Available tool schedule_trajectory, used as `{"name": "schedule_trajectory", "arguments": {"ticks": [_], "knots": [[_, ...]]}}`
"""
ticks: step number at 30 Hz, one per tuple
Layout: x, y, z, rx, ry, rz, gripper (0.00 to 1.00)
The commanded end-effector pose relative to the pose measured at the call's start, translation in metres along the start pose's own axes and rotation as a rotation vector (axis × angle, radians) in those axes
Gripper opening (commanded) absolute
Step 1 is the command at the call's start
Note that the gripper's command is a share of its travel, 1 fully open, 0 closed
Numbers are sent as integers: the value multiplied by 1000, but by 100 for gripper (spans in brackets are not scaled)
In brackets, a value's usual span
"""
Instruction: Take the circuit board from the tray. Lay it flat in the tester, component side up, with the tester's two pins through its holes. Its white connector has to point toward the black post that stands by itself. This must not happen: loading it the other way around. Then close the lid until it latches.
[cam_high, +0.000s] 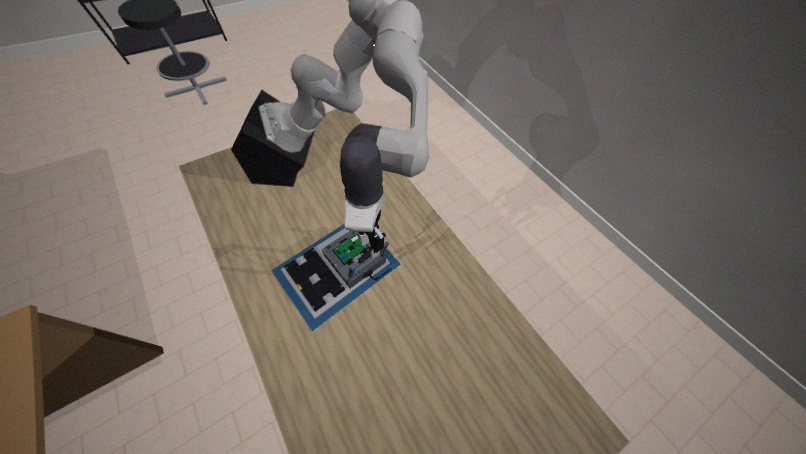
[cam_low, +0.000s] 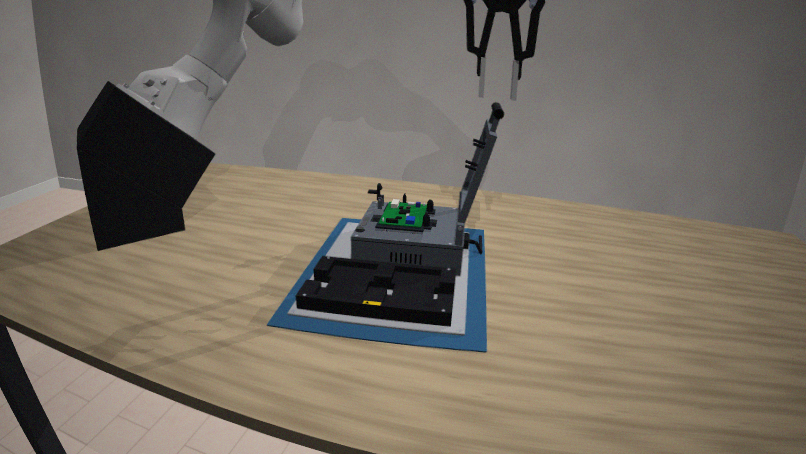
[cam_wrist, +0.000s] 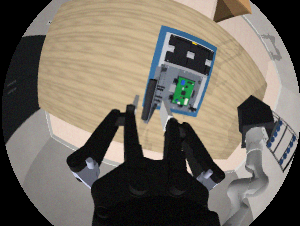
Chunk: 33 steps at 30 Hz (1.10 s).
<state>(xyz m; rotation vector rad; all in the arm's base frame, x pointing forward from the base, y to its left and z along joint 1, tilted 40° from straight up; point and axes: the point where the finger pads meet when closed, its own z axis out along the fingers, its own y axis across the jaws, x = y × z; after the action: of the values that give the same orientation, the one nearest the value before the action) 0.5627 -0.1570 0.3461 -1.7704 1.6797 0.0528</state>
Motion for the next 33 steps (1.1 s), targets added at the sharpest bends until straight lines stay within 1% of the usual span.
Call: {"name": "schedule_trajectory", "arguments": {"ticks": [1, 18, 33], "knots": [[0, -2, 8, 4, 2, 0, 30], [-1, -3, 30, 4, 2, 0, 30], [-1, -3, 32, 4, 2, 0, 30]]}}
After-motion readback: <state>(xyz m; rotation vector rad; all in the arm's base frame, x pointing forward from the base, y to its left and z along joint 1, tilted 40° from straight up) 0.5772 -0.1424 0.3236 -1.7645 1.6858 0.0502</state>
